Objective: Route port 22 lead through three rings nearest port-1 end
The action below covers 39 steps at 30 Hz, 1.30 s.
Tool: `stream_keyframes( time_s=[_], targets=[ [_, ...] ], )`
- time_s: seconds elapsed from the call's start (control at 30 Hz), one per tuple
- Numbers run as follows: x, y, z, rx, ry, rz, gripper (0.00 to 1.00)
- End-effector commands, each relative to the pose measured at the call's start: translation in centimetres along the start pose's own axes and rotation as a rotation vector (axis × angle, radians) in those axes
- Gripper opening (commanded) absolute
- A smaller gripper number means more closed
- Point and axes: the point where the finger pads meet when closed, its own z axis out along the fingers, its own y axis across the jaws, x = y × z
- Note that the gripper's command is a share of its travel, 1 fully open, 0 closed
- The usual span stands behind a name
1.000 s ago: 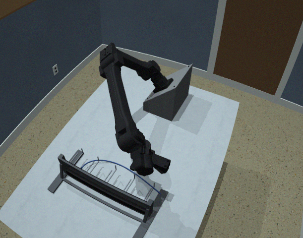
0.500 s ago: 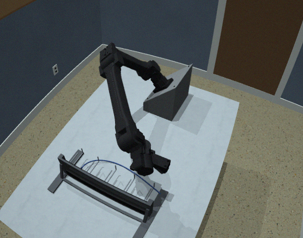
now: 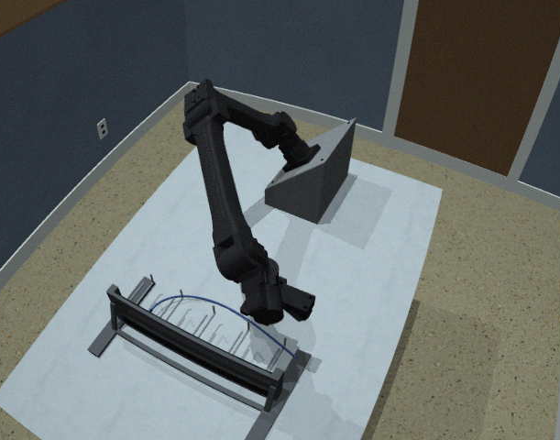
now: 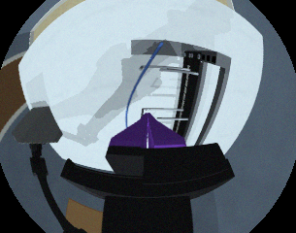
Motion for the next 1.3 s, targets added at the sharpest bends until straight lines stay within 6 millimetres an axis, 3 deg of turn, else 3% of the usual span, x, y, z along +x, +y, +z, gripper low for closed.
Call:
stream_keyframes(
  time_s=[0.0, 0.27, 0.47, 0.6, 0.7, 1.1, 1.17, 1.2, 1.27],
  targets=[
    [-0.7, -1.9, -4.3, 0.07, -0.026, 0.017, 0.0],
    [-1.0, -2.2, -3.2, 0.074, -0.03, 0.016, 0.0],
    [0.5, -2.8, -1.0, 0.048, -0.03, 0.042, 0.0],
    [0.5, -2.3, -0.4, 0.039, -0.025, 0.034, 0.0],
    [0.2, -1.0, 1.2, 0.016, -0.01, 0.01, 0.0],
    [0.3, -1.1, 3.1, 0.019, -0.011, 0.013, 0.0],
    [0.3, -1.1, 3.1, 0.019, -0.011, 0.013, 0.0],
    [0.0, -1.1, 2.2, 0.036, -0.015, 0.009, 0.0],
    [0.2, -1.0, 3.8, 0.016, -0.01, 0.011, 0.0]
  ],
)
